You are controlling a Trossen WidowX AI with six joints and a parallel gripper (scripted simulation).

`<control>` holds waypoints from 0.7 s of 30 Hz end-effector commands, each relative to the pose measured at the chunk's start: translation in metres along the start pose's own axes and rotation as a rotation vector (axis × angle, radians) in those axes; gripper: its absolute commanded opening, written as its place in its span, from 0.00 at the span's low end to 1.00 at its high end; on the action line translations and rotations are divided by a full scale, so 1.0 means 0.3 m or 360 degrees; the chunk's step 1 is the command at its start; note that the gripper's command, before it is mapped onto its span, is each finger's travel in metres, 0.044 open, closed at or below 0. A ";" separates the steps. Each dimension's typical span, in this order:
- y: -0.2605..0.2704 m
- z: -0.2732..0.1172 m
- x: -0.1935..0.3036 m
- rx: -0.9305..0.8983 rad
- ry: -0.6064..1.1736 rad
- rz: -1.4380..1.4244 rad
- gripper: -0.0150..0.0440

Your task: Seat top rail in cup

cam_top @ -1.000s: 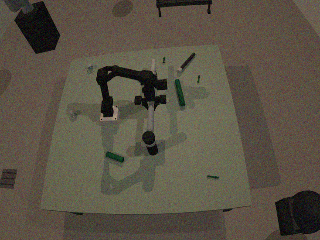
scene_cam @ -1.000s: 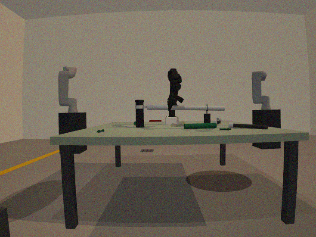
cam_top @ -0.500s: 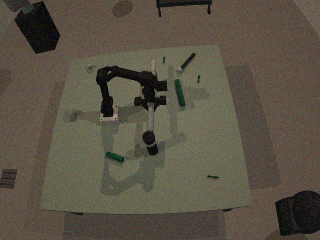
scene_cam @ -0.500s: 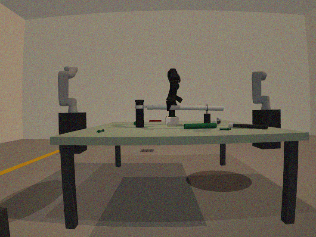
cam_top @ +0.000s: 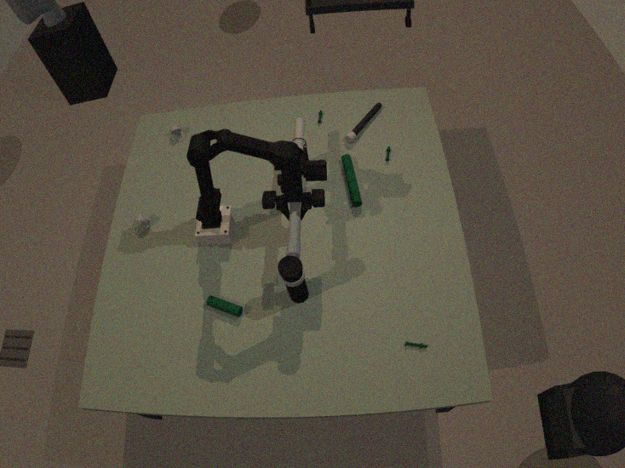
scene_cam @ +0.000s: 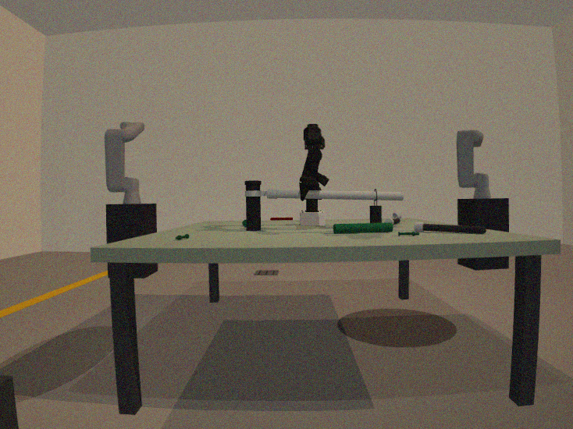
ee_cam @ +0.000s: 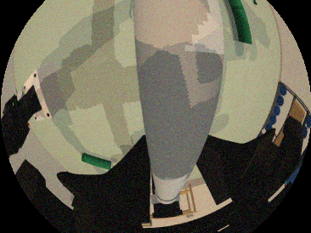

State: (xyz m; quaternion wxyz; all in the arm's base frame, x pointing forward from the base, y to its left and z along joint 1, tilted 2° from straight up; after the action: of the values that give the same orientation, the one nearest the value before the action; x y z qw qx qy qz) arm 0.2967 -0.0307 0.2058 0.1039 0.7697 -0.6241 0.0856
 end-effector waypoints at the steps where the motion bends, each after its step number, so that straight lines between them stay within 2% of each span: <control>1: 0.001 -0.009 0.018 0.0015 0.0027 0.0001 0.25; 15: 0.002 0.003 0.011 0.0000 0.0001 -0.0001 0.25; 21: 0.002 0.003 0.011 0.0000 0.0001 -0.0001 0.52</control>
State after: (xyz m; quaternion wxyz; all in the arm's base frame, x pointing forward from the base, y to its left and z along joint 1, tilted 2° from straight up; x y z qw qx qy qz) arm 0.2967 -0.0346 0.2058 0.1045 0.7698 -0.6239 0.0853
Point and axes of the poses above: the point midway between the two fingers, 35 mm back from their tips, its own z axis out along the fingers, its own y axis across the jaws, x = y × z, the point moved 10 cm from there along -z, back along the fingers, and after that the axes turned 14 degrees about -z, right-handed, at the moved point
